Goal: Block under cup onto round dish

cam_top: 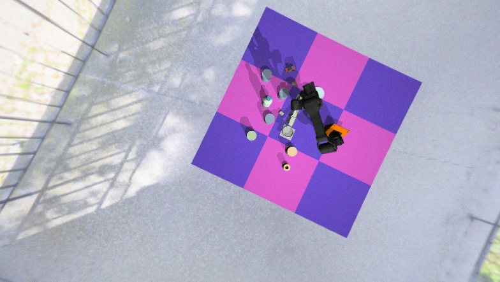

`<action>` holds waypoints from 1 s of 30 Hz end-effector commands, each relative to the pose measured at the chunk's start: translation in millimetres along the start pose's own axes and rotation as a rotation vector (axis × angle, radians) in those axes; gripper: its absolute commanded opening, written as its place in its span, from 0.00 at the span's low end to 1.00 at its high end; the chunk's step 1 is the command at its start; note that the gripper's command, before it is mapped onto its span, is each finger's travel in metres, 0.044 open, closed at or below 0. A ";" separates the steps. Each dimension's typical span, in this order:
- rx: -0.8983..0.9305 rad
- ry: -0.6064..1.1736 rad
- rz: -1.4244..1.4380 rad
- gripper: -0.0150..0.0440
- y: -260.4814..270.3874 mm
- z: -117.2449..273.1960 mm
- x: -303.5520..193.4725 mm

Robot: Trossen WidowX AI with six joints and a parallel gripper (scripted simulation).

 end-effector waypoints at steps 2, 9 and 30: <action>-0.011 0.001 0.012 0.25 -34.5 -11.0 35.3; -0.026 0.024 0.031 0.25 -91.3 -35.3 78.1; -0.027 0.080 0.071 0.25 -183.9 -103.8 116.6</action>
Point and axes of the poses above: the point midway between the two fingers, 35 mm back from their tips, its own z axis back along the fingers, its own y axis across the jaws, x = y × z, the point moved 8 cm from there along z, back along the fingers, and after that the axes turned 1 degree about z, right-handed, at the moved point
